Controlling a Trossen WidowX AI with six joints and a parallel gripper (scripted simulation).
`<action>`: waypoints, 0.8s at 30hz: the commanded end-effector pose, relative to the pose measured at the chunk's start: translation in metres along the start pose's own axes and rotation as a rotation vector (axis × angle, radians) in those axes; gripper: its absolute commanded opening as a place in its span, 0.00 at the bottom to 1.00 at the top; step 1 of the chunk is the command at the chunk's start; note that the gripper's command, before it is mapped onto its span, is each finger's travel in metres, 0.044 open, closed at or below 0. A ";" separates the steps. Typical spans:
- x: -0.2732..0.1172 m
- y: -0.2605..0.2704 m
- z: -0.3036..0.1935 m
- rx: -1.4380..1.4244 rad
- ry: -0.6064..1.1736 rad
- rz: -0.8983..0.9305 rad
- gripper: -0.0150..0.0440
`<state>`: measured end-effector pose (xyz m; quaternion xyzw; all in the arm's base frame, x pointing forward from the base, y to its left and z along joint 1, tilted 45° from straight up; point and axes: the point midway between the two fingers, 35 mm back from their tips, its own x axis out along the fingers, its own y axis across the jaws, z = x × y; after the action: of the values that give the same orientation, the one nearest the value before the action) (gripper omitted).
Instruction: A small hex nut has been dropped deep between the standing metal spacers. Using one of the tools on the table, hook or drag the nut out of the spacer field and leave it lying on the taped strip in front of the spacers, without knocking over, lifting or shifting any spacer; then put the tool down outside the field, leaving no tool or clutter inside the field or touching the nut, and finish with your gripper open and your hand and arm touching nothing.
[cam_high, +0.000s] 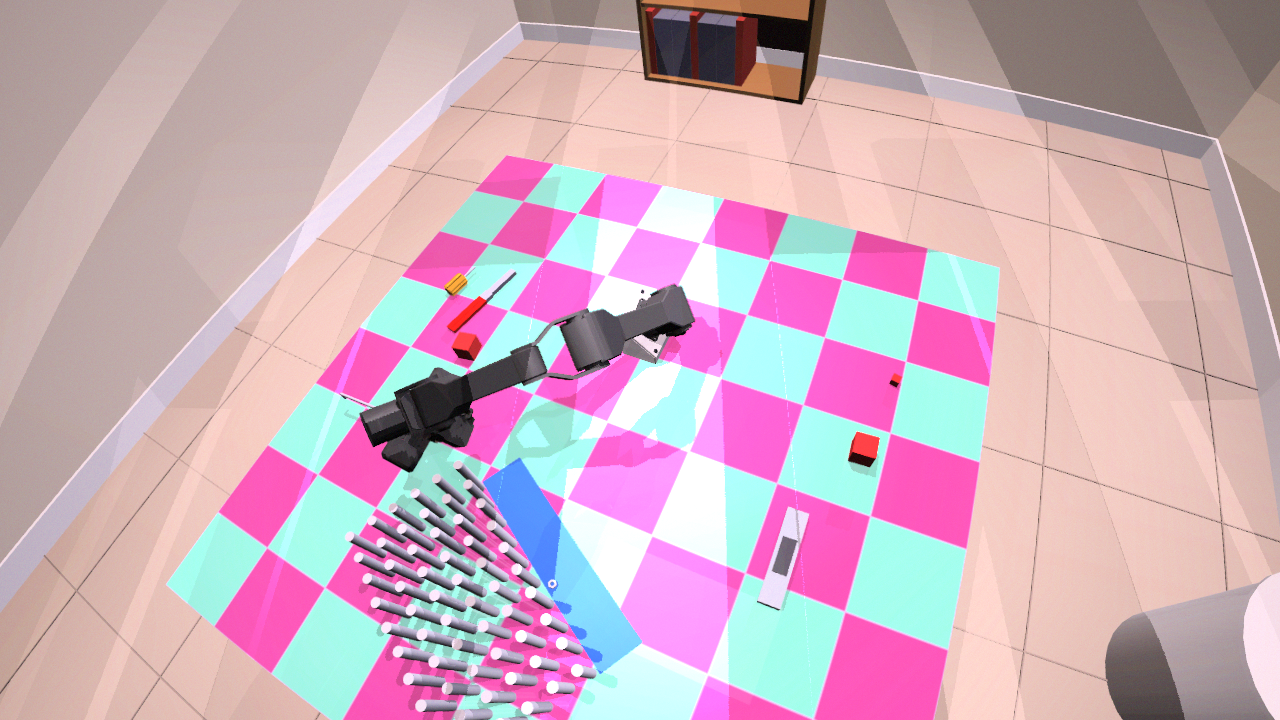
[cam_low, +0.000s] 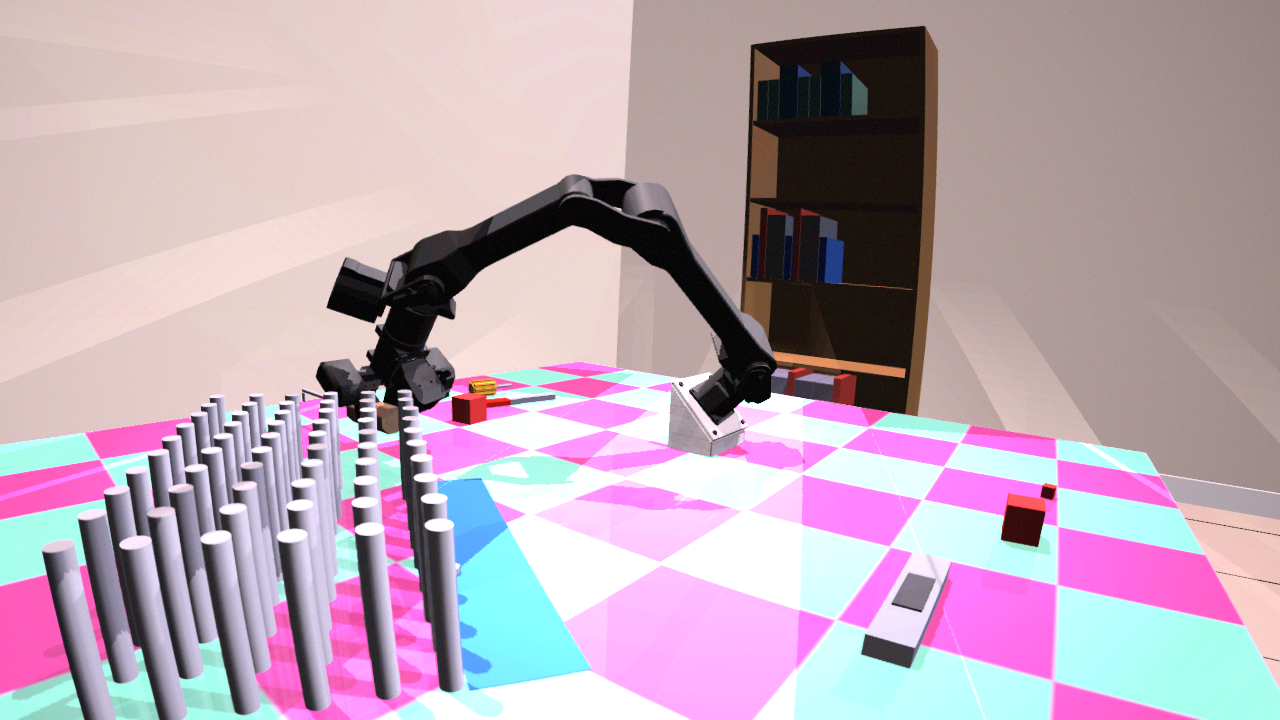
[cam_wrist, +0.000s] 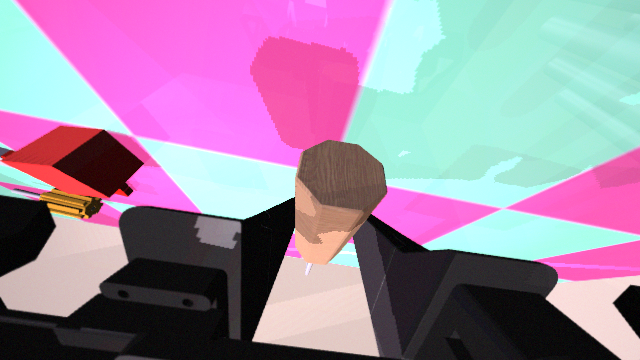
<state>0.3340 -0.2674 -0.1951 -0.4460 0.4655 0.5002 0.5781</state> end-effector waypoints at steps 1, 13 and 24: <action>0.003 0.000 0.001 0.008 0.000 -0.004 0.25; 0.010 0.002 0.008 0.008 -0.001 -0.004 0.25; 0.017 0.004 0.014 0.008 -0.001 -0.004 0.25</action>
<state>0.3329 -0.2509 -0.2084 -0.4457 0.4649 0.5005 0.5785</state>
